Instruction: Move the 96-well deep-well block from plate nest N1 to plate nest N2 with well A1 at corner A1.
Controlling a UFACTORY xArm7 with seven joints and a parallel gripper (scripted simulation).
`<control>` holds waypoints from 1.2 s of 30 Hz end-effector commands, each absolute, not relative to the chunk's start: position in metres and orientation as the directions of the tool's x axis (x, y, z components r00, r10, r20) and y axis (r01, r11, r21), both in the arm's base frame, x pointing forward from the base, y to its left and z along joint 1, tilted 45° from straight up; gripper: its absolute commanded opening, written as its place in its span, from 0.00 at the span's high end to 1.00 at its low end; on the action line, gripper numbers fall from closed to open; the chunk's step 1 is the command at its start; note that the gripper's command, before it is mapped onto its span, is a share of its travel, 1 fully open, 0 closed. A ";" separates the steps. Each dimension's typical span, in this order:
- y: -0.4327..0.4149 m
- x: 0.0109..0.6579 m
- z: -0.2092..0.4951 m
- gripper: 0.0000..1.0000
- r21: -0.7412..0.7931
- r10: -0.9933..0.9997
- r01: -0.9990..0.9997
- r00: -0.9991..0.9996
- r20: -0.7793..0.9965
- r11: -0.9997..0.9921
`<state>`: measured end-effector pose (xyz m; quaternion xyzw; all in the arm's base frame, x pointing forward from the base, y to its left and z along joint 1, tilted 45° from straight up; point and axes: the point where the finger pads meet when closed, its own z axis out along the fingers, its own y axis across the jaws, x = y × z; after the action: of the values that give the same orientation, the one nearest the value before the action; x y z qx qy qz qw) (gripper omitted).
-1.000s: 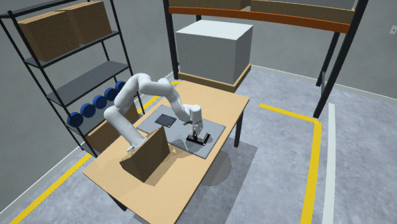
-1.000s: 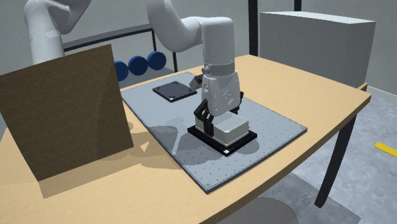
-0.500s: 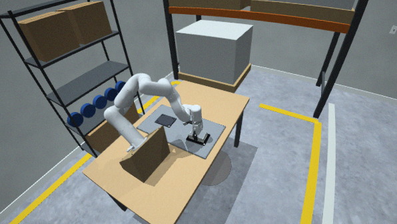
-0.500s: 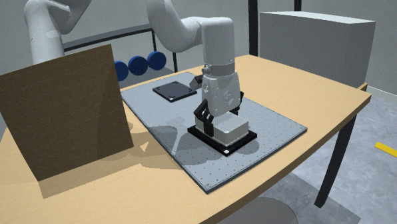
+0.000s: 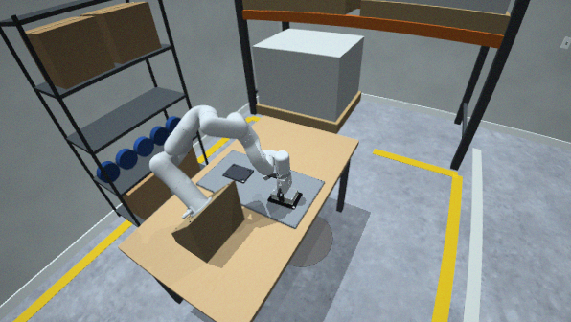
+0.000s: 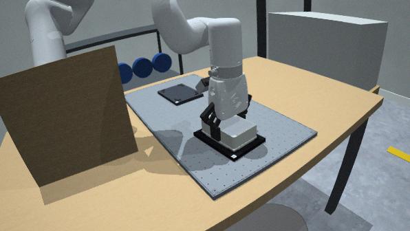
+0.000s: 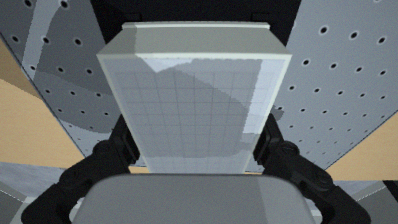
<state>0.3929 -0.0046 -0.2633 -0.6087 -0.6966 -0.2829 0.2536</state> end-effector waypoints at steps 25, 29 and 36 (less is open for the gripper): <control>-0.041 0.395 -0.229 0.00 0.087 0.707 0.991 -0.130 0.695 0.097; -0.046 0.395 -0.223 0.00 0.087 0.707 0.991 -0.130 0.695 0.097; -0.058 0.395 -0.212 0.00 0.087 0.707 0.991 -0.130 0.695 0.097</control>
<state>0.3931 -0.0487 -0.2181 -0.6084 -0.6965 -0.2830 0.2543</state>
